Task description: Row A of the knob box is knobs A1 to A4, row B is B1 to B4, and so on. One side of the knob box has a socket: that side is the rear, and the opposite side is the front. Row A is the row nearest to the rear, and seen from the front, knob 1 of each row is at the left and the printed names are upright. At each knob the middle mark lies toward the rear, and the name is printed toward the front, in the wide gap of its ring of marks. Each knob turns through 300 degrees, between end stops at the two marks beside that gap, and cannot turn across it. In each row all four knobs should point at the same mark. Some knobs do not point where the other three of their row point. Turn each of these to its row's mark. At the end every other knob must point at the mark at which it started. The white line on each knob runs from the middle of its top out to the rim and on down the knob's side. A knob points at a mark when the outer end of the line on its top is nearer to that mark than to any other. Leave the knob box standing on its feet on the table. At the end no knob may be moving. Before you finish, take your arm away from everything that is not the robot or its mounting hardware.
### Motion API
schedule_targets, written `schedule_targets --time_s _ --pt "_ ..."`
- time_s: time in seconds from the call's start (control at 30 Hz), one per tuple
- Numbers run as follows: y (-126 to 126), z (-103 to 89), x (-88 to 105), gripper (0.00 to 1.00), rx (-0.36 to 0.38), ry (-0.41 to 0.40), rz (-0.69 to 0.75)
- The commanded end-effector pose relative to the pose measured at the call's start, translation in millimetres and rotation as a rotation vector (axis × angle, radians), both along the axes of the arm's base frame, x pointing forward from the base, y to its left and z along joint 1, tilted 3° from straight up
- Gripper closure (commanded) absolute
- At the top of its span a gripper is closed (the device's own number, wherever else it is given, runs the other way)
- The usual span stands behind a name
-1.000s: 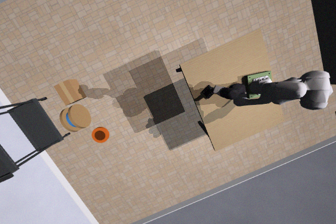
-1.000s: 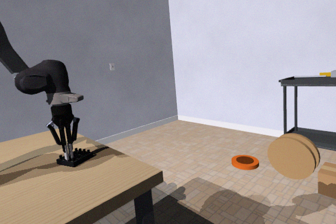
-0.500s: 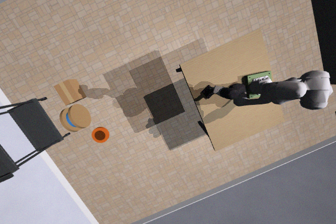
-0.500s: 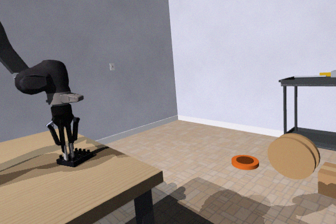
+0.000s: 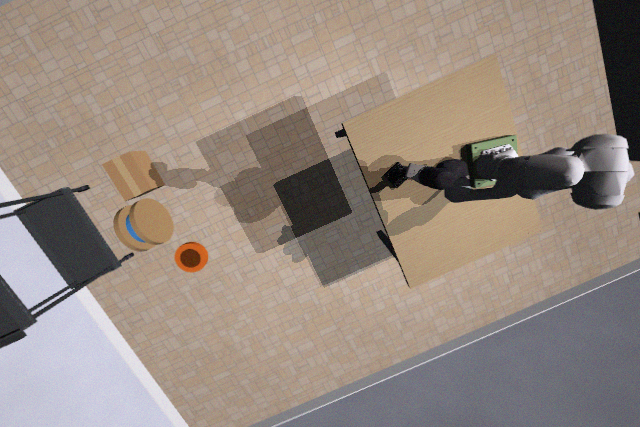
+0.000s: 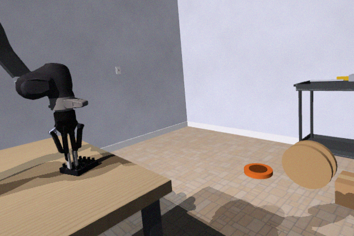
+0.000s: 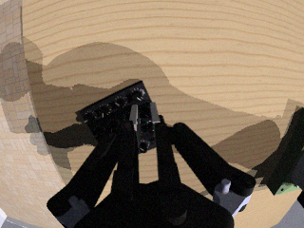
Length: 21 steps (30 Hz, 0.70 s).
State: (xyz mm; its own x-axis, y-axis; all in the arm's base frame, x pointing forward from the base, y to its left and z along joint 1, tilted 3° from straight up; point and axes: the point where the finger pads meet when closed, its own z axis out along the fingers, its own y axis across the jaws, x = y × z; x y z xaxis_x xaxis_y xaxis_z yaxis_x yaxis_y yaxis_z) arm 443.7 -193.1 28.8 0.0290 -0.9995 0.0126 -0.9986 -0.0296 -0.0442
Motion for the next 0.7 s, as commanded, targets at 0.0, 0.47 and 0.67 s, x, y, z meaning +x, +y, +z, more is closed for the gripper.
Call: schedule_targets --time_s 0.0,0.47,0.67 --pt "-0.6 0.6 1.1 0.88 0.000 -0.002 0.006" --pt "-0.3 25.2 0.0 0.88 0.000 -0.002 0.006" --pt "-0.2 37.0 -0.6 0.88 0.000 -0.002 0.006"
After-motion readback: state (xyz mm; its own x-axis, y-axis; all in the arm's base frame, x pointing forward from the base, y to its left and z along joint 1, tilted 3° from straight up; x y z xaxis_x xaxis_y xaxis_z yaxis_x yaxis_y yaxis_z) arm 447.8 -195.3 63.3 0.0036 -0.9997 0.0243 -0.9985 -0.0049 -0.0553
